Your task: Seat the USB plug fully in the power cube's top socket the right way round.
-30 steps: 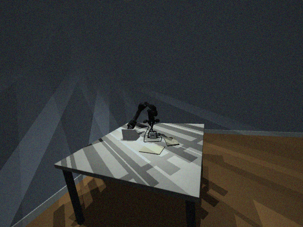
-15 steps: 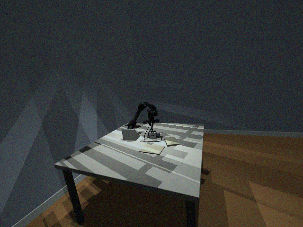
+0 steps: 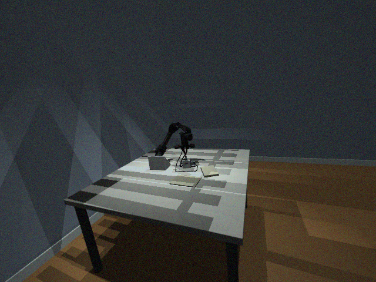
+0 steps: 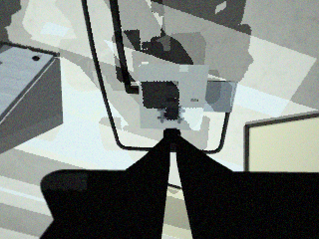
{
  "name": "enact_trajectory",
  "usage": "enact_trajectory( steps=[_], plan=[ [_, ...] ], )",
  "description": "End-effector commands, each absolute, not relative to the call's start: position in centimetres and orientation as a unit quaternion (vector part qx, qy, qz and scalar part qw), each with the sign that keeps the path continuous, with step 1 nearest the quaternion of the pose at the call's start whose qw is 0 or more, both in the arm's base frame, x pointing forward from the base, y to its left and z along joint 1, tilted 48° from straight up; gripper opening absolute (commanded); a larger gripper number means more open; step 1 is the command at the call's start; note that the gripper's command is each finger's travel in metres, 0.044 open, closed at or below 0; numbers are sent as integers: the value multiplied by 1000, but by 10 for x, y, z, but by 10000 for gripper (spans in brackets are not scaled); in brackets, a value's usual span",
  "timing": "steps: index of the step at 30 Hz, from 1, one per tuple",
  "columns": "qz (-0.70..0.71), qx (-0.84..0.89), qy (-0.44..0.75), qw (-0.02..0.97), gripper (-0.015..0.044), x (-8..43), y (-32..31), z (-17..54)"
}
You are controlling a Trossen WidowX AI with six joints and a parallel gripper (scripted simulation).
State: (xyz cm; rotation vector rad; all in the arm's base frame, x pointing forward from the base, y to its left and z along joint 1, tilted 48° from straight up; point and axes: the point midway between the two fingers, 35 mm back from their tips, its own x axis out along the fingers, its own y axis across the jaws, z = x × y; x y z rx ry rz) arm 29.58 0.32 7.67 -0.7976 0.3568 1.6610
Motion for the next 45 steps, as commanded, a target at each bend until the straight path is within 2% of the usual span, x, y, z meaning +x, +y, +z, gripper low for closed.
enact_trajectory(
  steps=[1,45],
  plan=[
    [714,-339,153,593,0,296,4,77],
    [716,-325,152,599,0,295,10,75]
  ],
)
